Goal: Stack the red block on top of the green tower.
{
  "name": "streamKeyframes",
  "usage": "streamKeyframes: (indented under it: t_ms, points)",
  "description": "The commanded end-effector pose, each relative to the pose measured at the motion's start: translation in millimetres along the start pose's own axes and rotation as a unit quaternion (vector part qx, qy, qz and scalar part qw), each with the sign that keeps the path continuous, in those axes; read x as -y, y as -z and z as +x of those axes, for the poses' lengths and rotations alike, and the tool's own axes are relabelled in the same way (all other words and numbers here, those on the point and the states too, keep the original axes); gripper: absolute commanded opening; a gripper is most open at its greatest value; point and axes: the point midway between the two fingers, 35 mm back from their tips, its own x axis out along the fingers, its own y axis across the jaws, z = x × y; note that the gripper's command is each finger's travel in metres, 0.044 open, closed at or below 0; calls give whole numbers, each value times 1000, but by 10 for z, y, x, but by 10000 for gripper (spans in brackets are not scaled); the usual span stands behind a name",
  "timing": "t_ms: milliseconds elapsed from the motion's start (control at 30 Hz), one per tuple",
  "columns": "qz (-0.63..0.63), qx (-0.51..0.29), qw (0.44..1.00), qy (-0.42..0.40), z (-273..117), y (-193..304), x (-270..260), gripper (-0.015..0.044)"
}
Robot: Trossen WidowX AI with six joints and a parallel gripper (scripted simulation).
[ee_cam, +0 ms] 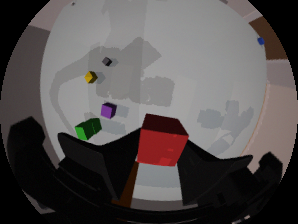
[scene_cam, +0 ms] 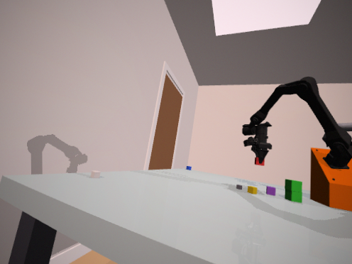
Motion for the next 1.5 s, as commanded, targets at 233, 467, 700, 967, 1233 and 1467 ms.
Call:
streamKeyframes:
  t_ms: [233, 467, 700, 967, 1233, 1467]
  points:
    - [4, 0, 1000, 2, -58, 43, -492, 0]
    - [4, 0, 1000, 3, -73, 115, -798, 0]
    - [4, 0, 1000, 2, -73, 221, -1084, 0]
    - [4, 0, 1000, 0, -56, 380, -1381, 0]
    - [4, -1, 1000, -4, -26, 564, -1629, 0]
    - [4, -2, 1000, -8, 8, 747, -1814, 0]
